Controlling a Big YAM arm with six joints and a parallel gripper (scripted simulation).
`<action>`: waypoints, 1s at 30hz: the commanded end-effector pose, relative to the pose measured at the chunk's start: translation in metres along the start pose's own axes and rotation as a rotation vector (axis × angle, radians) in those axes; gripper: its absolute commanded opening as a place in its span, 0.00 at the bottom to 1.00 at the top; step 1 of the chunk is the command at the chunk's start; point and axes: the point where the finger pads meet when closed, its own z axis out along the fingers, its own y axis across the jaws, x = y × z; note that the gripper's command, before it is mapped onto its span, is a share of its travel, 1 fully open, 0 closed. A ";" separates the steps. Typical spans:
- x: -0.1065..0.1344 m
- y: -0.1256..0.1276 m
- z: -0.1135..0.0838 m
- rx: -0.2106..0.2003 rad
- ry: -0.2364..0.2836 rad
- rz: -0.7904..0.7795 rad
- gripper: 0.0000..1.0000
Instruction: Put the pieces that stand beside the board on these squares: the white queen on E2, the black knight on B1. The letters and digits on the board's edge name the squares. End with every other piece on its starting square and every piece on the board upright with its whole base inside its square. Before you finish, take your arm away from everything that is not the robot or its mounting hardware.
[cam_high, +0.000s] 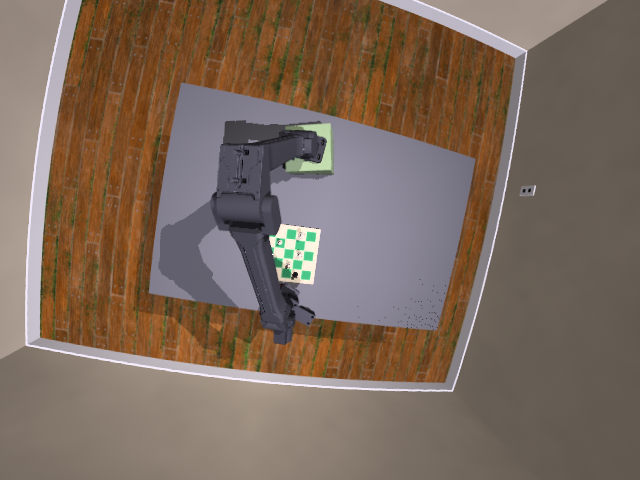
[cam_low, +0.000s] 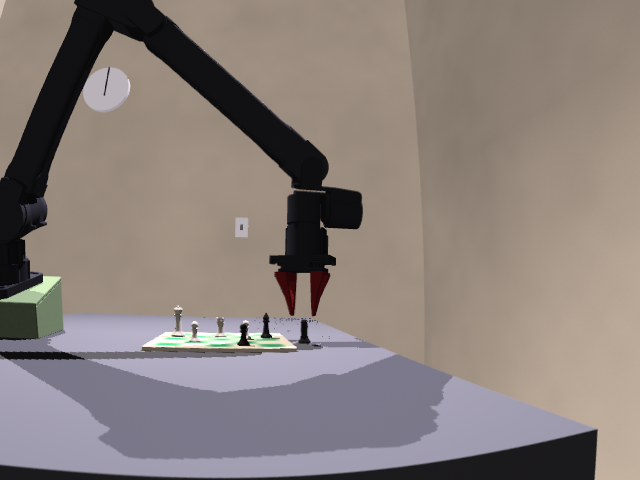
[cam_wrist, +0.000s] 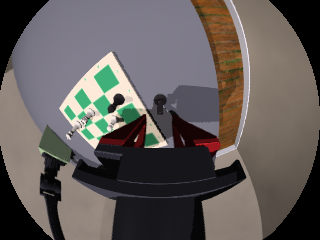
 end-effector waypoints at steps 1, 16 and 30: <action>-0.006 -0.033 -0.025 0.071 -0.044 0.020 0.36; -0.005 -0.027 -0.005 0.046 -0.030 0.014 0.36; 0.001 -0.008 0.032 0.010 -0.011 0.003 0.36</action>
